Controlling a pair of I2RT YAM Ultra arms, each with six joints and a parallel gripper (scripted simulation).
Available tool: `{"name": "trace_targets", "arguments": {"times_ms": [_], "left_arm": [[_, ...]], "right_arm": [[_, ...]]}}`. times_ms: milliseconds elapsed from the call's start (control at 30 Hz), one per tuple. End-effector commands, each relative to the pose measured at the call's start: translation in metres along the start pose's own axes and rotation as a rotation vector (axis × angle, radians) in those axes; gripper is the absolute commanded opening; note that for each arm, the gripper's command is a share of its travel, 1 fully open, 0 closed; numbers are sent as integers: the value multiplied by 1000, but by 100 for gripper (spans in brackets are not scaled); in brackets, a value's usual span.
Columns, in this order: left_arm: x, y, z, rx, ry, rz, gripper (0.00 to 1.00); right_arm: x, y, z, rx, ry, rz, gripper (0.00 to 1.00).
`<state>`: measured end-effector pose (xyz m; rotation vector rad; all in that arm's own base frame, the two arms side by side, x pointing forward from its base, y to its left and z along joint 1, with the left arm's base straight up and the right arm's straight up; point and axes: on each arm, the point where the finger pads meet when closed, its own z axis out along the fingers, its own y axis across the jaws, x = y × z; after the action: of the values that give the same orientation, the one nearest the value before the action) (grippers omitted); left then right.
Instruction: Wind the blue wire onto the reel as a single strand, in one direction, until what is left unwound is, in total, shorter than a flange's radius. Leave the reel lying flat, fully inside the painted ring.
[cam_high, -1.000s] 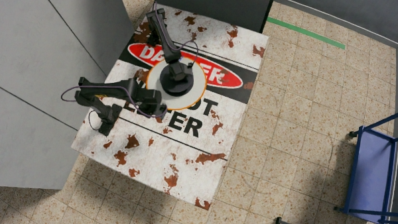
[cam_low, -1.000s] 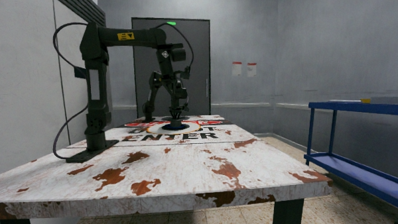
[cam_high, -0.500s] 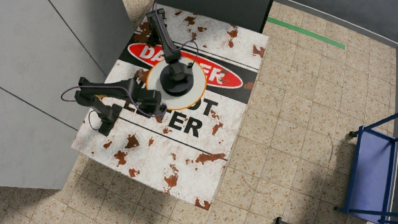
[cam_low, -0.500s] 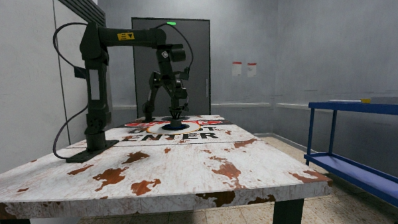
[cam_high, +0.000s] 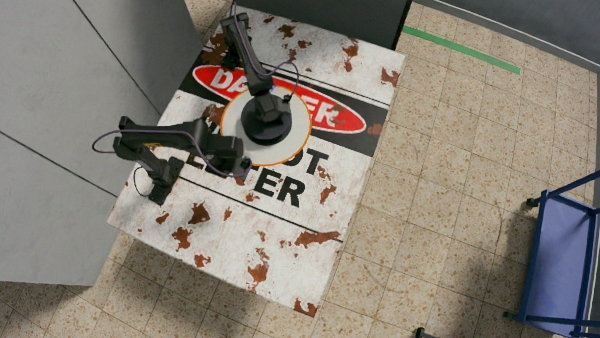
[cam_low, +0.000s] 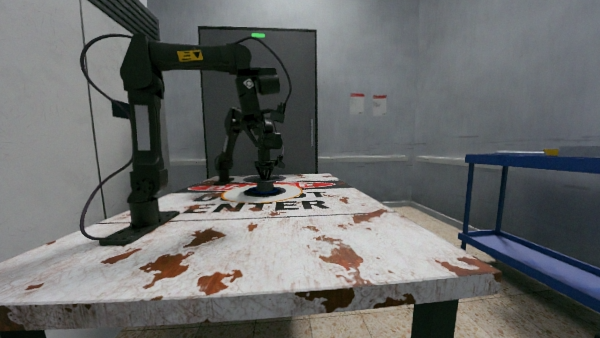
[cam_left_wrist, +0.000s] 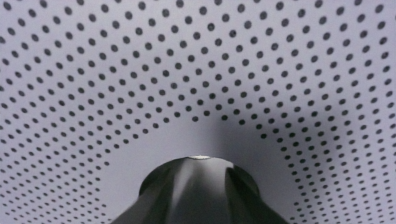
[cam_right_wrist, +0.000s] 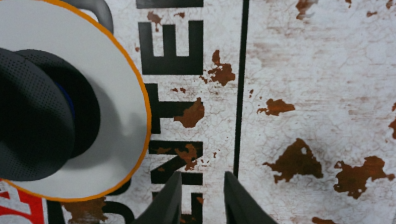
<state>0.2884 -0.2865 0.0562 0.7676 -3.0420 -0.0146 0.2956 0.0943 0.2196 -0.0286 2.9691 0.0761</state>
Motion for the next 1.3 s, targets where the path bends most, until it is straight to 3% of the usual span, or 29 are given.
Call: {"name": "trace_targets", "arguments": {"times_ms": [0, 100, 300, 767, 1267], "left_arm": [[2, 2, -7, 10, -2, 16, 24], [2, 2, -7, 10, -2, 16, 21], [2, 2, -7, 10, -2, 16, 0], [2, 2, -7, 10, -2, 16, 20], [2, 1, -35, 10, -2, 16, 20]], "right_arm": [[6, 1, -3, -1, 7, -5, 25], [6, 1, -3, -1, 7, -5, 25], [6, 1, -3, -1, 7, -5, 25], [6, 1, -3, -1, 7, -5, 25], [6, 1, -3, -1, 7, -5, 25]]}}
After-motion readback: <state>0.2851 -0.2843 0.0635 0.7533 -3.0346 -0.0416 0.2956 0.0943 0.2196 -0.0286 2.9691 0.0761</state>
